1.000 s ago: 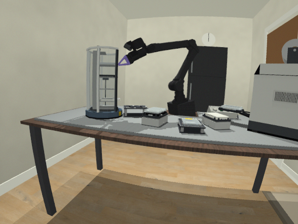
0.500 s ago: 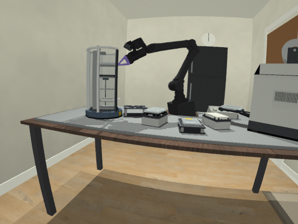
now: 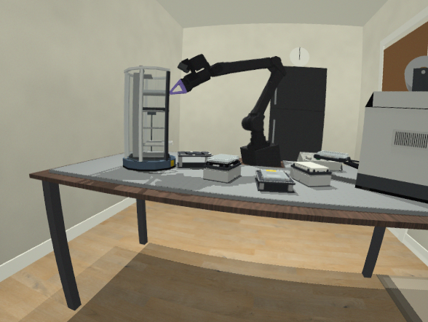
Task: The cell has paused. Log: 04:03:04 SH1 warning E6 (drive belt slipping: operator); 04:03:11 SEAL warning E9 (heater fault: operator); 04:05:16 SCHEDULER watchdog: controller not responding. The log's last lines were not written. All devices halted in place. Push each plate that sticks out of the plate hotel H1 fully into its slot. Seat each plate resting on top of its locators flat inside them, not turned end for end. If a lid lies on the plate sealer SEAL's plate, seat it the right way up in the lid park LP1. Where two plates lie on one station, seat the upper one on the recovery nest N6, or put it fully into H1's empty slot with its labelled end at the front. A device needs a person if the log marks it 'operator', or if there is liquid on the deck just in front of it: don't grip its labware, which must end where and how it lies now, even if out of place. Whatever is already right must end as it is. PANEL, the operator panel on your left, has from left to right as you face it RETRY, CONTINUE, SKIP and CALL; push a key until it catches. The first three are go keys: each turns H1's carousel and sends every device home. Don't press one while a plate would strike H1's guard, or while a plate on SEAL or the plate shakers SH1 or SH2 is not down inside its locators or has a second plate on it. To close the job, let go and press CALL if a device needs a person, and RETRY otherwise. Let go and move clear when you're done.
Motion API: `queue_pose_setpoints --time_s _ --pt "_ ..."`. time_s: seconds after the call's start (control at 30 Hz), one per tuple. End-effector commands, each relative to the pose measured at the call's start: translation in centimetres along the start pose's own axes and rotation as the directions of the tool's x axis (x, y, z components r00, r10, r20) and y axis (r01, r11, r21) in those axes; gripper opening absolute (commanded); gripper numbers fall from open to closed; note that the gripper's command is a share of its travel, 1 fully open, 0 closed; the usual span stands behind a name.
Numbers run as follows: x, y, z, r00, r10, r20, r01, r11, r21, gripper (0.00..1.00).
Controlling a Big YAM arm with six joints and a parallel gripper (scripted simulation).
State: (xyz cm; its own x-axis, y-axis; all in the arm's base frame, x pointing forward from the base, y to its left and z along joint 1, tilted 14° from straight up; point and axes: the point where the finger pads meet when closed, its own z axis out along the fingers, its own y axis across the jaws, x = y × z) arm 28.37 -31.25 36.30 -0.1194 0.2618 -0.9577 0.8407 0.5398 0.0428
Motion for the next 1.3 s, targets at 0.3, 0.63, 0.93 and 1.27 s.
queue_pose_setpoints --time_s 0.3,0.63,0.93,1.27 --pt "-4.8 0.0 0.4 0.997 0.012 0.079 -0.012 1.0 0.004 0.0" --pt "-4.8 0.0 0.4 0.997 0.012 0.079 -0.012 1.0 0.004 0.0" --pt "-4.8 0.0 0.4 0.997 0.012 0.079 -0.012 1.0 0.004 0.0" --pt "-0.7 0.3 -0.8 1.0 0.005 0.028 -0.005 1.0 -0.006 0.0"
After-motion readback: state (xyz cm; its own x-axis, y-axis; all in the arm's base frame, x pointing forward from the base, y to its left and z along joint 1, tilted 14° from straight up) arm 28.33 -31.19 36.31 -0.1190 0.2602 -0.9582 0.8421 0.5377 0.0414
